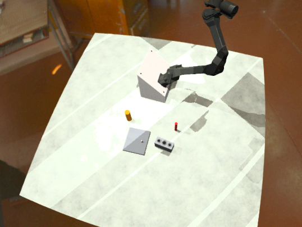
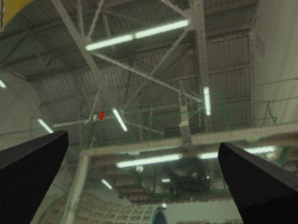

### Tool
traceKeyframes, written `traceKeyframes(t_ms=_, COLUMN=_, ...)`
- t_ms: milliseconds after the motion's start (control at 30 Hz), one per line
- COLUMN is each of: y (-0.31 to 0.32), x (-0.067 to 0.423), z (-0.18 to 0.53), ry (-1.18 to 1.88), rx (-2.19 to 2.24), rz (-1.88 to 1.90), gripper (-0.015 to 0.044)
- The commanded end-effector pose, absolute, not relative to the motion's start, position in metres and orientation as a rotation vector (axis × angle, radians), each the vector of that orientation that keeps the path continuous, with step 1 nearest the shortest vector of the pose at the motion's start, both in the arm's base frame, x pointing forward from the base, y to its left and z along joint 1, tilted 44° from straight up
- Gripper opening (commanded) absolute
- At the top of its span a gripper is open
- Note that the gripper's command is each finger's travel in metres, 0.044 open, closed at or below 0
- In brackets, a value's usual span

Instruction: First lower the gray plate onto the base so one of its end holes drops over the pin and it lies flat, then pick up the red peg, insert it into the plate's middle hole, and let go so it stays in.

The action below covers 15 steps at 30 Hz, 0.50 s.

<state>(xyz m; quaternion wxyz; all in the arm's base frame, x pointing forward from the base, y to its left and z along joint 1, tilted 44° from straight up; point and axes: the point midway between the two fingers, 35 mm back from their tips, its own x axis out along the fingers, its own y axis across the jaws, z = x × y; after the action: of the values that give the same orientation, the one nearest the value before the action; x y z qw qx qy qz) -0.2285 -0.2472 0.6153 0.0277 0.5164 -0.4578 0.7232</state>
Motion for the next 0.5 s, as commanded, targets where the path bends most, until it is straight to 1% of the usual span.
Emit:
traceKeyframes(t_ms=0, y=-0.308, x=-0.210, z=0.586, ry=-1.541, rx=1.758, rz=2.346, gripper=0.0440)
traceKeyframes(t_ms=167, y=-0.360, x=-0.171, z=0.559, ry=-1.601, rx=1.951, rz=2.483, gripper=0.0440)
traceKeyframes(t_ms=333, y=-0.406, x=-0.129, z=0.523, ry=-1.777, rx=2.144, rz=2.510, gripper=0.0440)
traceKeyframes(t_ms=467, y=-0.437, x=-0.080, z=0.488, ry=-1.932, rx=2.351, rz=2.490, gripper=0.0440)
